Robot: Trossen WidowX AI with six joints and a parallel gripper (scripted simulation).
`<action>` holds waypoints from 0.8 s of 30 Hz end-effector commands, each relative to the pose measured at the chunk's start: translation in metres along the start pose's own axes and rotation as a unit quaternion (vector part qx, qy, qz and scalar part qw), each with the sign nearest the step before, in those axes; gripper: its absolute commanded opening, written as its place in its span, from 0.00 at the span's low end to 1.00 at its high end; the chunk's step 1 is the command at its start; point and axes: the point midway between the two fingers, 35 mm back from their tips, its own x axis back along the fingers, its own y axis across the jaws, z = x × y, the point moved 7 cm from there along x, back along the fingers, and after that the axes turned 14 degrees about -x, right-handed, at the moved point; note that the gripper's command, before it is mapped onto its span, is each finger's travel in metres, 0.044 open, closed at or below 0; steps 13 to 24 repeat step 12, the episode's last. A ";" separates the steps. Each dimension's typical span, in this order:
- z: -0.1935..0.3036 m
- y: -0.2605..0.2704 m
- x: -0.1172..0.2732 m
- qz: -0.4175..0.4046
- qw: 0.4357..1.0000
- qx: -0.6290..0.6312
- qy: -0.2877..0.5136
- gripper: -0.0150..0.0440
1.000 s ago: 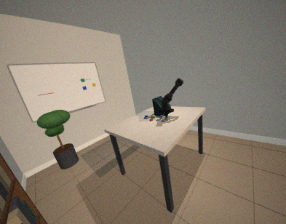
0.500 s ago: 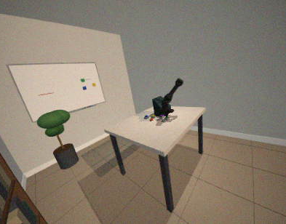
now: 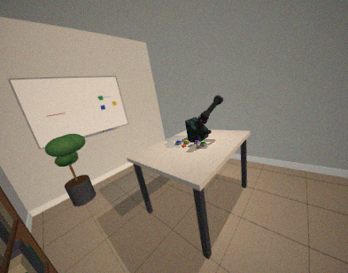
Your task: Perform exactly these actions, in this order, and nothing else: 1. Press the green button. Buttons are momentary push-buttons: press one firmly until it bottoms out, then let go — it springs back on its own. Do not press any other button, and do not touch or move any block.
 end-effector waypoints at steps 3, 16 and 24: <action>-0.014 0.032 0.036 -0.005 1.000 0.008 -0.005 0.56; -0.019 0.054 0.064 -0.004 1.000 0.007 -0.003 0.91; -0.019 0.054 0.064 -0.004 1.000 0.007 -0.003 0.91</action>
